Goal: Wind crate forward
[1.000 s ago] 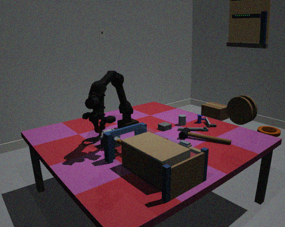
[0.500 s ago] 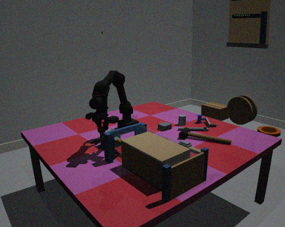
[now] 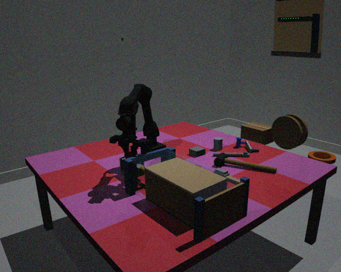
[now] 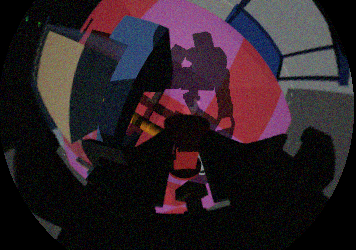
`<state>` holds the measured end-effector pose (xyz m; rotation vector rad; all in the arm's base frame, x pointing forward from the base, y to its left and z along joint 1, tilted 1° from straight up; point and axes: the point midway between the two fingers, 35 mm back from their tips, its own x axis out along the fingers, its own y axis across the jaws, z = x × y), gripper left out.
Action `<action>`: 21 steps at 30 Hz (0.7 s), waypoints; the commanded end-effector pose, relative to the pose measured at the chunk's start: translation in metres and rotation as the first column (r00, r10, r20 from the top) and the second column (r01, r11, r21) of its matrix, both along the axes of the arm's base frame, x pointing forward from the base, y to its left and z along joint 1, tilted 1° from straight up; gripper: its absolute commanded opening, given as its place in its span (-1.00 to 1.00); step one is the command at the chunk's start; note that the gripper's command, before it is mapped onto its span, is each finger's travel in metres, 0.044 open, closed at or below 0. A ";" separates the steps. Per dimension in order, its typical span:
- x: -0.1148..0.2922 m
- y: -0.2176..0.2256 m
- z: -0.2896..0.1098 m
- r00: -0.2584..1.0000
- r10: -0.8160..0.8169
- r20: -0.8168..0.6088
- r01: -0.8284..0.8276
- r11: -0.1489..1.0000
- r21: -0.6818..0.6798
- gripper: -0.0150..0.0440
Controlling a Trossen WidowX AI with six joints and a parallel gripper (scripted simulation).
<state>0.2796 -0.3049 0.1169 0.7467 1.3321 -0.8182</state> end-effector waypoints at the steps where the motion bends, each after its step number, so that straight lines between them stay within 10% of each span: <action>1: 0.002 0.022 -0.013 1.000 0.012 -0.026 -0.011 0.998 0.065 -0.49; 21: 0.009 0.053 -0.014 1.000 0.013 -0.025 -0.011 0.998 0.068 -0.49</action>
